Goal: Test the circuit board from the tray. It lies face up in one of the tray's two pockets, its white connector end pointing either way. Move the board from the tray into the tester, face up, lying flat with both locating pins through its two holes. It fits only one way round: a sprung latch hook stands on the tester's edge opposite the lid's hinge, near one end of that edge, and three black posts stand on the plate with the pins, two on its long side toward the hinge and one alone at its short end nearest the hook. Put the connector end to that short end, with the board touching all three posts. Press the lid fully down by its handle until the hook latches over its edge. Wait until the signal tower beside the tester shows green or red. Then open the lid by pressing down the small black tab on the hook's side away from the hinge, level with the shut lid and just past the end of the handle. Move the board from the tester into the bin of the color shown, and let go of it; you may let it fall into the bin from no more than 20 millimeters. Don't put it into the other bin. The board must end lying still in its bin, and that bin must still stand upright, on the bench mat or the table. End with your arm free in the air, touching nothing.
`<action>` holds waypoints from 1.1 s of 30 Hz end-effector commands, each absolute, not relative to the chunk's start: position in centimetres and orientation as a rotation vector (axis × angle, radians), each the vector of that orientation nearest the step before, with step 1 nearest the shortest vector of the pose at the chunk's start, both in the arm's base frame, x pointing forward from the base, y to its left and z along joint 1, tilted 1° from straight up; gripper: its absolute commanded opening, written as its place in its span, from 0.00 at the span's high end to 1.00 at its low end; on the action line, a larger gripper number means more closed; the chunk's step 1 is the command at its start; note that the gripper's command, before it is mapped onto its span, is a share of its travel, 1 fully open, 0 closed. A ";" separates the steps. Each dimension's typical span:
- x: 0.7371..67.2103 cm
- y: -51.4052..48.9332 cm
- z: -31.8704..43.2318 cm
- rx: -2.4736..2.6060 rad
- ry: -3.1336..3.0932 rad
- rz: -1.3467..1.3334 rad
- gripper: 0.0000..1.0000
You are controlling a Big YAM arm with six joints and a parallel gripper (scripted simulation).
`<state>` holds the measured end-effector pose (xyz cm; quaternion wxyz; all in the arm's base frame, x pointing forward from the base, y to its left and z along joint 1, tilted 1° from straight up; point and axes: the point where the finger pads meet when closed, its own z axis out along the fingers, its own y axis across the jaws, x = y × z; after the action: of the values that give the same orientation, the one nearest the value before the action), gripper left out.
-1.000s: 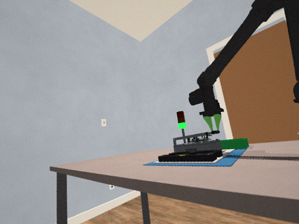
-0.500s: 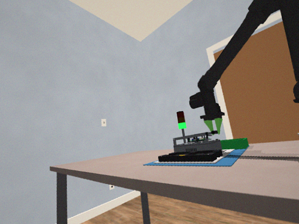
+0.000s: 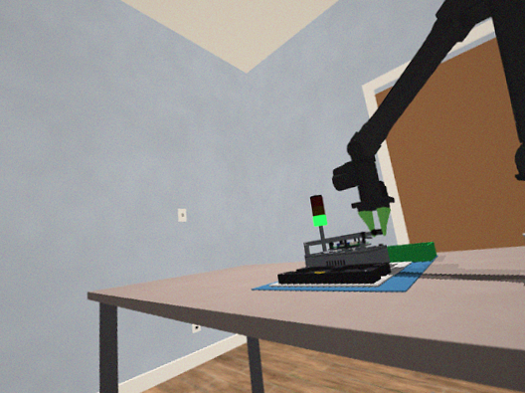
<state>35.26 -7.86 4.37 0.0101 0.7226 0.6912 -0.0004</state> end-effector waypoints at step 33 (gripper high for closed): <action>35.6 -7.7 4.3 2.242 2.157 0.011 1.00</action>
<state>35.22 -7.86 4.33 0.0101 0.7220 0.6918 -0.0006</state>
